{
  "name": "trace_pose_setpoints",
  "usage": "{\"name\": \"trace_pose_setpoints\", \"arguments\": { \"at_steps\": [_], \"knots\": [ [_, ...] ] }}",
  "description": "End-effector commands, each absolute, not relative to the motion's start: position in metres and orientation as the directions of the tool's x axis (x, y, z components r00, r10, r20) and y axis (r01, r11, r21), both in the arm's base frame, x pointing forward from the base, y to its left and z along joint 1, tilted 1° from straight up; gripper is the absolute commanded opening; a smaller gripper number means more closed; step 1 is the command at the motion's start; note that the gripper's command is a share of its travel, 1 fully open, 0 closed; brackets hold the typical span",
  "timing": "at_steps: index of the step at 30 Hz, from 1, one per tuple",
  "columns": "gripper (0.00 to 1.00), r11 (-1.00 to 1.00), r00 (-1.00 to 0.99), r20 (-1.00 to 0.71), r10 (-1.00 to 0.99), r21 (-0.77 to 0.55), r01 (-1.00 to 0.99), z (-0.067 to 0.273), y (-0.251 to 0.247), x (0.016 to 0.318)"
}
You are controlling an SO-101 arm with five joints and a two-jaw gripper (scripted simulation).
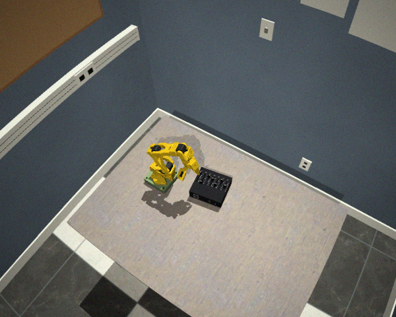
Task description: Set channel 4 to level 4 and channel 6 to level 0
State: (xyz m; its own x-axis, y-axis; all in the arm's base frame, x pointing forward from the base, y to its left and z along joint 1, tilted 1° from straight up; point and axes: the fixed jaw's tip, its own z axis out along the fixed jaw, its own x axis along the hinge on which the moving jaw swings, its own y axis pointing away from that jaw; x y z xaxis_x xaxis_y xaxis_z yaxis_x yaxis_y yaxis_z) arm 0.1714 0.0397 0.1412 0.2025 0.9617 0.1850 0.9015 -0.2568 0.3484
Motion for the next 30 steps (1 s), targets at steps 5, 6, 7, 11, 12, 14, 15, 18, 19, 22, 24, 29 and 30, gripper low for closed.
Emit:
{"name": "trace_pose_setpoints", "arguments": {
  "at_steps": [5, 6, 7, 11, 12, 14, 15, 18, 19, 22, 24, 29, 30],
  "knots": [
    [0.0, -0.166, 0.122, 0.148, 0.981, 0.334, 0.928, 0.1378, 0.0417, 0.1634],
    [0.0, -0.158, 0.115, 0.146, 0.983, 0.333, 0.929, 0.1377, 0.0418, 0.1629],
    [0.0, -0.152, 0.109, 0.143, 0.984, 0.333, 0.931, 0.1377, 0.0419, 0.1625],
    [0.0, -0.13, 0.09, 0.135, 0.987, 0.331, 0.935, 0.1374, 0.0422, 0.1612],
    [0.0, -0.13, 0.09, 0.135, 0.987, 0.331, 0.935, 0.1374, 0.0422, 0.1612],
    [0.0, -0.126, 0.086, 0.134, 0.987, 0.331, 0.935, 0.1374, 0.0423, 0.161],
    [0.0, -0.123, 0.083, 0.133, 0.988, 0.33, 0.936, 0.1373, 0.0423, 0.1607],
    [0.0, -0.115, 0.076, 0.13, 0.989, 0.33, 0.937, 0.1373, 0.0424, 0.1603],
    [0.0, -0.113, 0.074, 0.129, 0.989, 0.33, 0.937, 0.1372, 0.0425, 0.1602],
    [0.0, -0.11, 0.071, 0.128, 0.989, 0.329, 0.938, 0.1372, 0.0425, 0.1599],
    [0.0, -0.109, 0.07, 0.127, 0.989, 0.329, 0.938, 0.1372, 0.0425, 0.1599],
    [0.0, -0.108, 0.069, 0.127, 0.989, 0.329, 0.938, 0.1372, 0.0425, 0.1598],
    [0.0, -0.108, 0.069, 0.127, 0.989, 0.329, 0.938, 0.1372, 0.0425, 0.1598]
  ]
}}
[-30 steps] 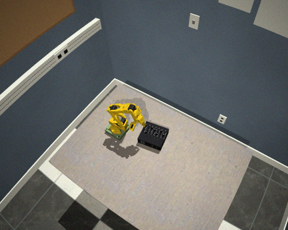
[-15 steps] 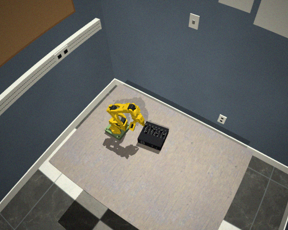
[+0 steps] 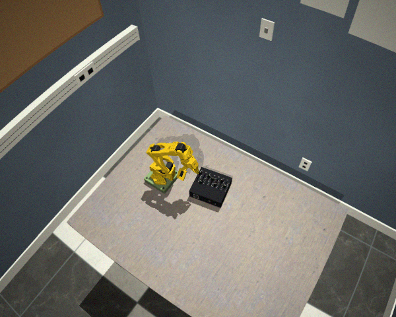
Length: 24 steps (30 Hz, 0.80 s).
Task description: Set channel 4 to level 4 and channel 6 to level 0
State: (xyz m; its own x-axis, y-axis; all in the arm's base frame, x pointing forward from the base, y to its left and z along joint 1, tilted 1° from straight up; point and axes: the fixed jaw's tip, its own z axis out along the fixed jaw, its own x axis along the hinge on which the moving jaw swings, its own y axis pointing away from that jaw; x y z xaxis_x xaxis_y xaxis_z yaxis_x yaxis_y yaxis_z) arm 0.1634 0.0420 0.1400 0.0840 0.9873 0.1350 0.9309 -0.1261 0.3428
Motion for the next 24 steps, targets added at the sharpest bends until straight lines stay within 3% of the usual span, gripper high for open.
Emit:
{"name": "trace_pose_setpoints", "arguments": {
  "at_steps": [1, 24],
  "knots": [
    [0.0, -0.108, 0.069, 0.127, 0.989, 0.329, 0.938, 0.137, 0.043, 0.16],
    [0.0, -0.024, 0.012, 0.068, 0.998, 0.176, 0.984, 0.118, 0.066, 0.188]
  ]
}}
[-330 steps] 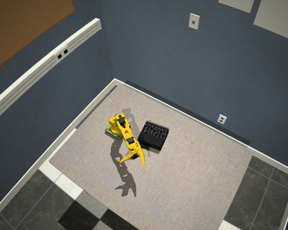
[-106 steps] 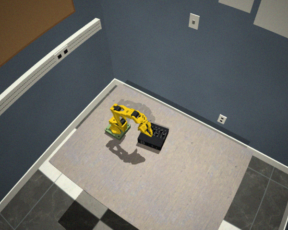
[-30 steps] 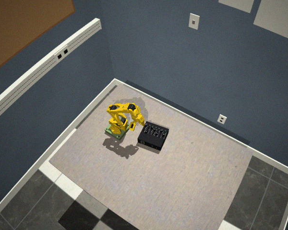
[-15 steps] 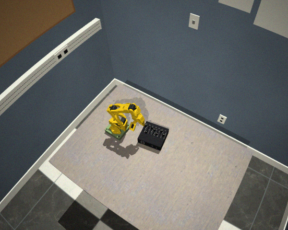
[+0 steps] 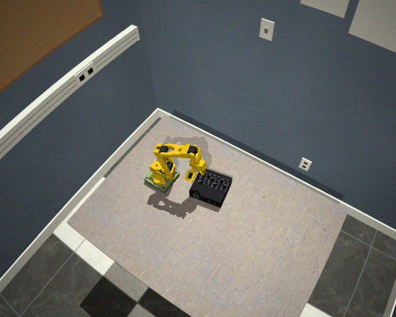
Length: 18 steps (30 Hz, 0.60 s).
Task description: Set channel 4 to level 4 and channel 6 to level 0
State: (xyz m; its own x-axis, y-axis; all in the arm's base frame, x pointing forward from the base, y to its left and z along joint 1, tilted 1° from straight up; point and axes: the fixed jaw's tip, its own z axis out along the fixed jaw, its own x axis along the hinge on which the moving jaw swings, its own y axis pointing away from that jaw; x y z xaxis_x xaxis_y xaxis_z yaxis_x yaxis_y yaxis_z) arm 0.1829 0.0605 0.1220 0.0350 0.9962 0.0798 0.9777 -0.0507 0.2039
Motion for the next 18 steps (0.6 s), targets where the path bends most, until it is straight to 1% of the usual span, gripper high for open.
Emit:
{"name": "trace_pose_setpoints", "arguments": {
  "at_steps": [1, 18],
  "knots": [
    [0.0, -0.02, 0.009, 0.066, 0.998, 0.169, 0.985, 0.1168, 0.0667, 0.1887],
    [0.0, -0.012, 0.003, 0.06, 0.998, 0.154, 0.988, 0.1138, 0.0692, 0.1912]
  ]
}}
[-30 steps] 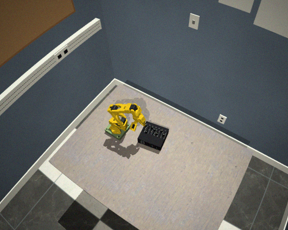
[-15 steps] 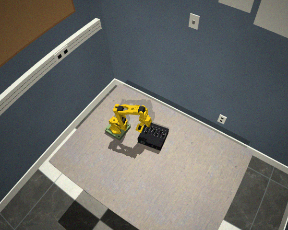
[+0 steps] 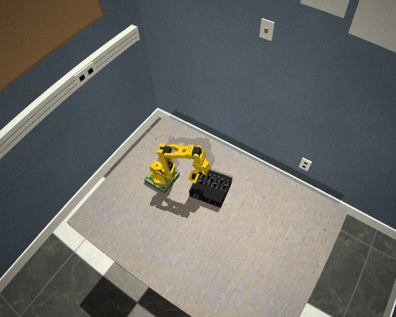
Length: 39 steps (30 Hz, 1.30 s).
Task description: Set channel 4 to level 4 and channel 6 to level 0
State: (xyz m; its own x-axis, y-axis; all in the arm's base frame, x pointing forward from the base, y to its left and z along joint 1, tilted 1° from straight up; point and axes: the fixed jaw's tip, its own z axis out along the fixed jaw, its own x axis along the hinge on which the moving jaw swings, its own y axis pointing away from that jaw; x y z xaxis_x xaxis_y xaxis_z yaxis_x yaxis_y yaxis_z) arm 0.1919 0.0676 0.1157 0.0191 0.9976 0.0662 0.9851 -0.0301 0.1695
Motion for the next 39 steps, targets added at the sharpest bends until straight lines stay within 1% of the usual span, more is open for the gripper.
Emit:
{"name": "trace_pose_setpoints", "arguments": {
  "at_steps": [1, 15, 39],
  "knots": [
    [0.0, -0.012, 0.003, 0.06, 0.998, 0.154, 0.988, 0.114, 0.069, 0.191],
    [0.0, -0.008, -0.001, 0.057, 0.998, 0.148, 0.989, 0.112, 0.07, 0.192],
    [0.0, 0.063, -0.064, 0.017, 0.998, 0.045, 0.997, 0.089, 0.089, 0.2]
  ]
}}
